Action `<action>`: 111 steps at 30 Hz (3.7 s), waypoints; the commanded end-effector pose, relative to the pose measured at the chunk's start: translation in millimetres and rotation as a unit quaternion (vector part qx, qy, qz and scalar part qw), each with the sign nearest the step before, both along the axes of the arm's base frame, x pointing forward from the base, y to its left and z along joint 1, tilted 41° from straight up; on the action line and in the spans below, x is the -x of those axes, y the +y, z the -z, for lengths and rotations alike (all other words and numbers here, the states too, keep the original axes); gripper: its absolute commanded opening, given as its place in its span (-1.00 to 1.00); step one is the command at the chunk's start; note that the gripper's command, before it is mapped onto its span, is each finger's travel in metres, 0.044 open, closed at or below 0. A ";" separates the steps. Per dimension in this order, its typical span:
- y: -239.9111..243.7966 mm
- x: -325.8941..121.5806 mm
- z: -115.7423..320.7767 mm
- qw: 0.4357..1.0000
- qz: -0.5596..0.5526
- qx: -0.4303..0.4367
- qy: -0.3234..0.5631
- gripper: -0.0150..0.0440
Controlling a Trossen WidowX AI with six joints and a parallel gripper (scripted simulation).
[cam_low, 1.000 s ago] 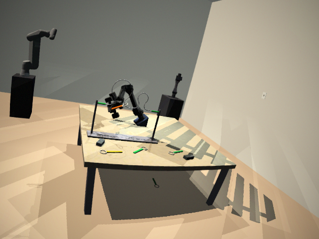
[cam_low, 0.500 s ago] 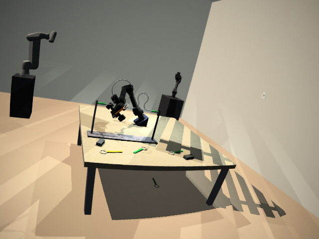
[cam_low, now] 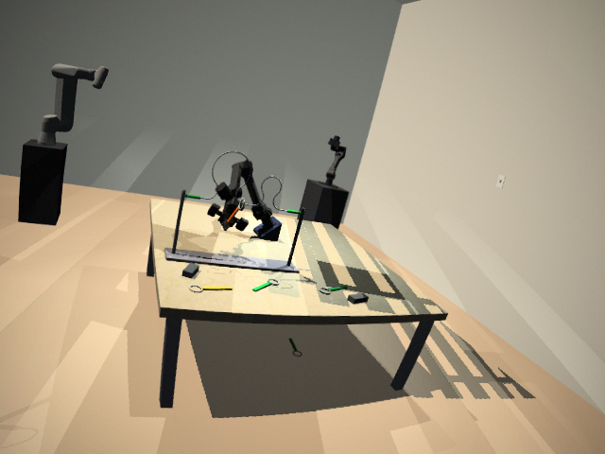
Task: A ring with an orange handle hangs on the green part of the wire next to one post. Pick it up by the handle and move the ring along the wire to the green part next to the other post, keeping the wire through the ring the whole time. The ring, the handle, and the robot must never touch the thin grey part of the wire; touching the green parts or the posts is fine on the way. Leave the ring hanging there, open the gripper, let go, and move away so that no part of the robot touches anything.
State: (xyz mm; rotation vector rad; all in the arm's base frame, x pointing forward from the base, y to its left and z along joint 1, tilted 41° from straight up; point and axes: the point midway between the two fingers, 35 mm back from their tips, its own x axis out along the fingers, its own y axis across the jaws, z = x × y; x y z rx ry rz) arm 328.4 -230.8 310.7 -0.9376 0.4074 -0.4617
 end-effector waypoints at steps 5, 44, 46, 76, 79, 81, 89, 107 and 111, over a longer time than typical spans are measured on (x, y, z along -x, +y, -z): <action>16.9 -1.8 19.0 0.998 -0.003 -0.067 -0.007 -1.00; 67.8 -8.8 64.5 0.982 -0.012 -0.187 -0.017 -1.00; 72.5 -9.4 67.7 0.979 -0.013 -0.202 -0.018 -1.00; 175.2 -19.2 92.3 0.861 -0.032 -0.506 -0.043 -1.00; 187.0 -20.1 90.6 0.841 -0.034 -0.538 -0.046 -1.00; 194.8 -20.6 88.9 0.827 -0.035 -0.559 -0.048 -1.00; 224.3 -22.4 78.8 0.768 -0.039 -0.636 -0.054 -1.00; 274.4 -24.4 42.7 0.630 -0.046 -0.772 -0.066 -1.00; 281.9 -24.5 34.0 0.602 -0.047 -0.794 -0.068 -1.00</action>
